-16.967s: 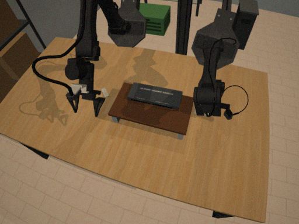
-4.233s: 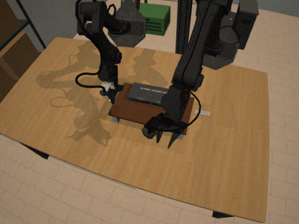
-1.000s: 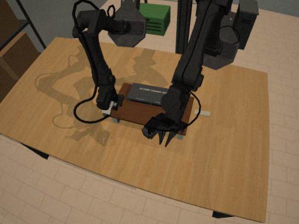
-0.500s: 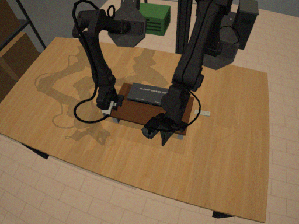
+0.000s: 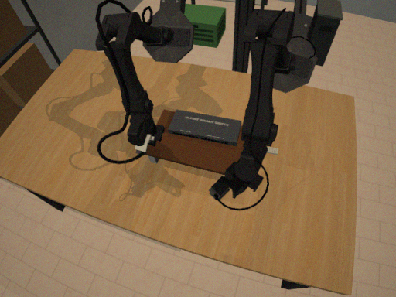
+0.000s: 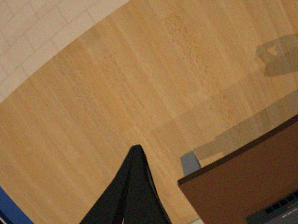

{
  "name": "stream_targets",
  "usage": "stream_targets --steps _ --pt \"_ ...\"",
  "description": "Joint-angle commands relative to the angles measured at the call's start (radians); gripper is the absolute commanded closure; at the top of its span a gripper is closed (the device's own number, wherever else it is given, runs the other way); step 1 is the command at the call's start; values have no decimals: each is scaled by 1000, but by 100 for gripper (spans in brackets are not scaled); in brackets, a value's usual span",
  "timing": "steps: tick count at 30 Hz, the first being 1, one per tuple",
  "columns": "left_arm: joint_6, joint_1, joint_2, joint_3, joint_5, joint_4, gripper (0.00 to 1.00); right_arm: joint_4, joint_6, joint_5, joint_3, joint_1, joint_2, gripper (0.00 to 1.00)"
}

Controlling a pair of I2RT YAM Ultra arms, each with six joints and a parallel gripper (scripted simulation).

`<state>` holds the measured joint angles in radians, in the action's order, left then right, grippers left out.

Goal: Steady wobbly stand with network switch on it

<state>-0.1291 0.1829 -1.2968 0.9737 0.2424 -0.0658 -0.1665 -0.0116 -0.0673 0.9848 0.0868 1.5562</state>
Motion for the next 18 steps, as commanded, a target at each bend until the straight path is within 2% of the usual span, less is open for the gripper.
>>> stream_targets --steps 1,8,10,11,14,18 --pt "-69 61 -78 -48 136 -33 100 31 -7 3 14 -10 25 100" --pt "-170 201 -280 -105 321 -89 100 31 -7 3 14 -10 25 100" --pt "-170 201 -280 -105 321 -89 100 31 -7 3 14 -10 25 100" --pt "-192 203 -289 -52 335 -111 100 31 -7 3 14 -10 25 100" --pt "-213 277 -394 -158 405 -91 100 31 -7 3 14 -10 25 100" --pt "-278 364 -504 -188 541 -154 100 31 -7 3 14 -10 25 100"
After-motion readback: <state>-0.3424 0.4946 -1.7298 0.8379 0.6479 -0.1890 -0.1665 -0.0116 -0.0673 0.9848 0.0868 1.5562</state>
